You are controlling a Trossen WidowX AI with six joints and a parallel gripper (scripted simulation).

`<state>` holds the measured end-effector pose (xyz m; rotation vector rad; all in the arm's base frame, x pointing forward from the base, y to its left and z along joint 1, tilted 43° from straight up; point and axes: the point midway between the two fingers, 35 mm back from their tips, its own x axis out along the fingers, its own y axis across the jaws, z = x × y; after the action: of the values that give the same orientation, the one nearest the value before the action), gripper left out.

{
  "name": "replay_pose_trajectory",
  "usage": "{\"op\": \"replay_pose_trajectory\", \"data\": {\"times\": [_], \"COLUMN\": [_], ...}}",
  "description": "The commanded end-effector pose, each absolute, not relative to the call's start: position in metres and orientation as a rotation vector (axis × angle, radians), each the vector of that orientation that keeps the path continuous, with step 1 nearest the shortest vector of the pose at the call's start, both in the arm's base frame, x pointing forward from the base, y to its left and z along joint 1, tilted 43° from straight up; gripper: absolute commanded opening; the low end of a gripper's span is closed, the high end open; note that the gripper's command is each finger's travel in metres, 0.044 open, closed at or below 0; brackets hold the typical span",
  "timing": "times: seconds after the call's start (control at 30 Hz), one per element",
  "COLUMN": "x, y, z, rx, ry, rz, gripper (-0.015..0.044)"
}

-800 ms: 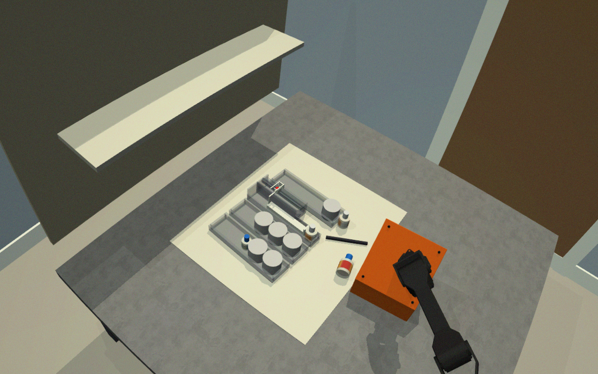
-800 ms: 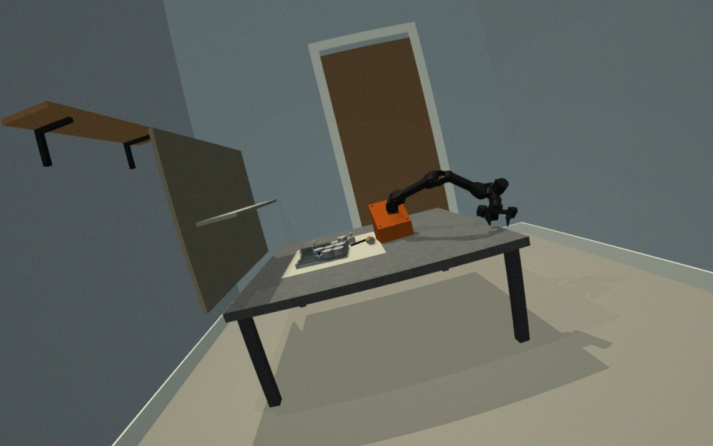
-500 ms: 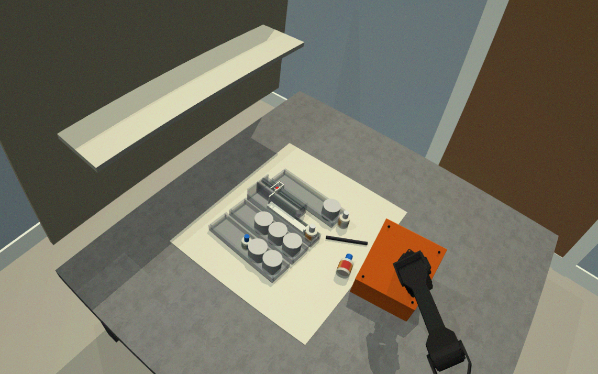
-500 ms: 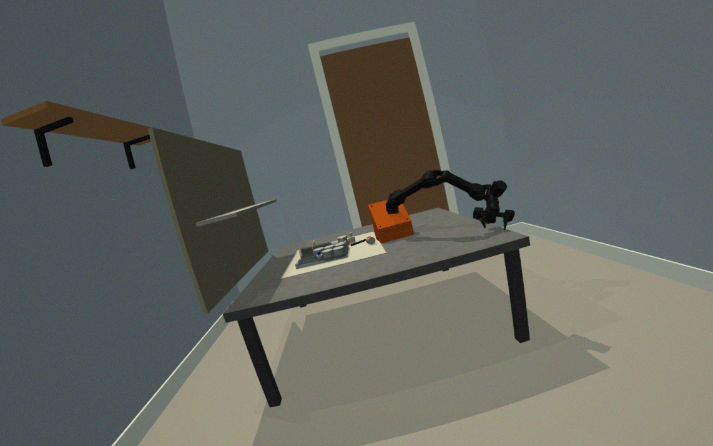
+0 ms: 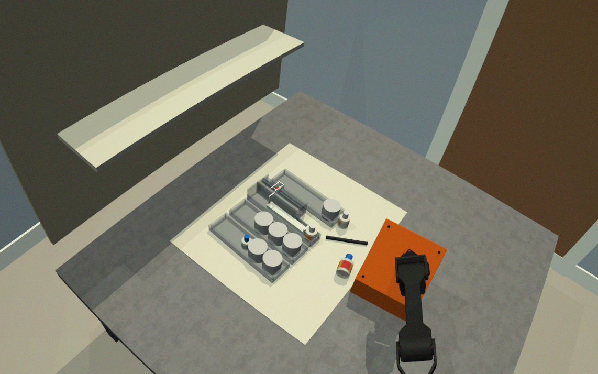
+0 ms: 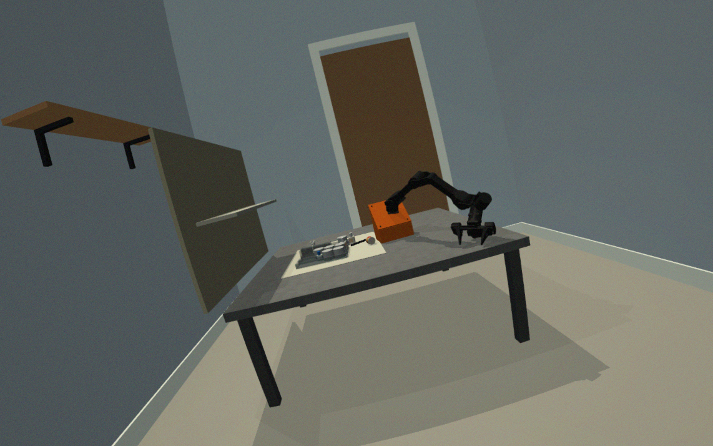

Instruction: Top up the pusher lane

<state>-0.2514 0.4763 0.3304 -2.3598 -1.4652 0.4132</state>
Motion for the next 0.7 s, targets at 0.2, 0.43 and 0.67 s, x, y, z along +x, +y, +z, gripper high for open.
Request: {"op": "replay_pose_trajectory", "data": {"times": [0.2,0.43,0.67], "x": [-0.108,-0.037,0.038], "y": [0.515,0.526,0.529], "z": [0.358,0.355,0.345], "rx": [-2.191,-2.033,-1.890], "ry": [-1.079,-0.920,-0.756], "rz": [0.517,0.609,0.684], "gripper": [0.0440,0.0440,0.0440]}}
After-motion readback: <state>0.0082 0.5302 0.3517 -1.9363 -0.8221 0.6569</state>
